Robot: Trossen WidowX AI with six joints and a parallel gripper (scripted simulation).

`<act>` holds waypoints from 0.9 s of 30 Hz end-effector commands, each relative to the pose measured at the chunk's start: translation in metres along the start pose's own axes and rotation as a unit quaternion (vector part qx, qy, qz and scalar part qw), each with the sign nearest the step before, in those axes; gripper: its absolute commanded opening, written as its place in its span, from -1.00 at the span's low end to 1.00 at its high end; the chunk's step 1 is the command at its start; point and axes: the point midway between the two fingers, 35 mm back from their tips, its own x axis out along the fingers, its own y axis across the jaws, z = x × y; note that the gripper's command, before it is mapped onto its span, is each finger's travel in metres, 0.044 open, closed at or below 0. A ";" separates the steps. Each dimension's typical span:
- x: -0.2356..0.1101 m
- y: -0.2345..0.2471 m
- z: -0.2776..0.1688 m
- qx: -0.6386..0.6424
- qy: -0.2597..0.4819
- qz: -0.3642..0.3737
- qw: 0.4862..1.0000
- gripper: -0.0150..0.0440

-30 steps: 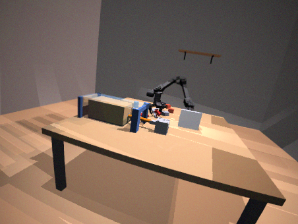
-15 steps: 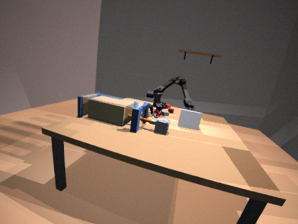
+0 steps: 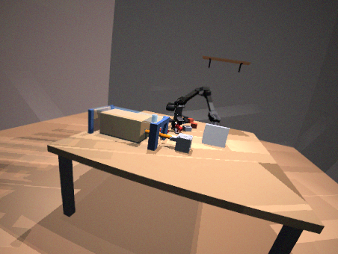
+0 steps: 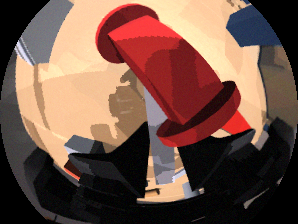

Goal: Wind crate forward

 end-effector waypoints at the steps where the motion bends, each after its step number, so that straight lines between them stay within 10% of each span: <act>1: -0.001 -0.001 0.000 0.001 0.001 -0.001 1.000 -0.49; 6: -0.011 -0.003 -0.001 0.001 0.002 -0.001 1.000 -0.49; 14: -0.118 -0.002 0.001 -0.001 0.031 -0.001 1.000 -0.49; 27: -0.121 -0.008 0.008 0.049 0.027 -0.006 0.998 -0.49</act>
